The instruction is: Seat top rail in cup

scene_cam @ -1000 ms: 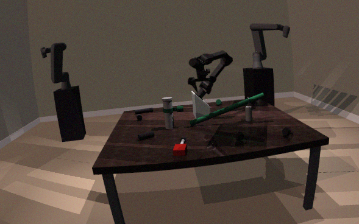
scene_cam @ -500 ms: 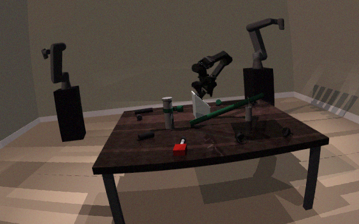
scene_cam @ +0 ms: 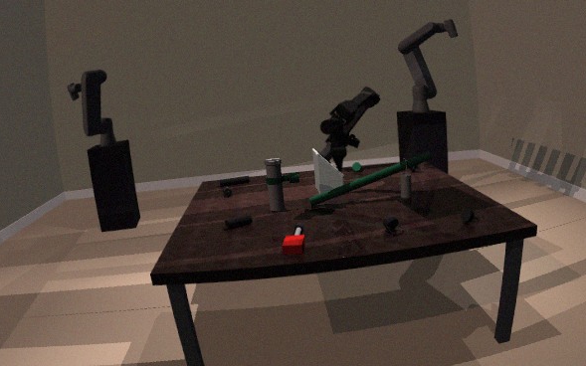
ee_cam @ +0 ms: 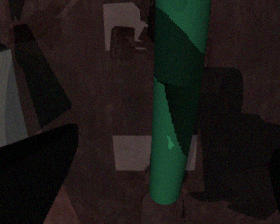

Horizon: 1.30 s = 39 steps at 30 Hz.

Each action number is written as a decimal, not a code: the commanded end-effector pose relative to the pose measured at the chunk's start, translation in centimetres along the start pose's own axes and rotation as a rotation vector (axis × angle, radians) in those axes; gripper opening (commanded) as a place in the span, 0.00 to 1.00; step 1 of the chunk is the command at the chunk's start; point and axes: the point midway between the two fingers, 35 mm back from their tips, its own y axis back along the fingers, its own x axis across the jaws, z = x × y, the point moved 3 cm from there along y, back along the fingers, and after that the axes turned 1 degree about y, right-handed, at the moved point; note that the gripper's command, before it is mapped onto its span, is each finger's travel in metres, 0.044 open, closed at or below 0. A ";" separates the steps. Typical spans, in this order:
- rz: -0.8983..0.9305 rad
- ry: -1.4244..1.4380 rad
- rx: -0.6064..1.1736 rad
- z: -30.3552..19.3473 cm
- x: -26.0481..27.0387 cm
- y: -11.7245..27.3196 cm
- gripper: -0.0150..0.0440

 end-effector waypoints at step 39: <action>0.027 0.082 0.011 -0.1 0.0 -7.6 1.00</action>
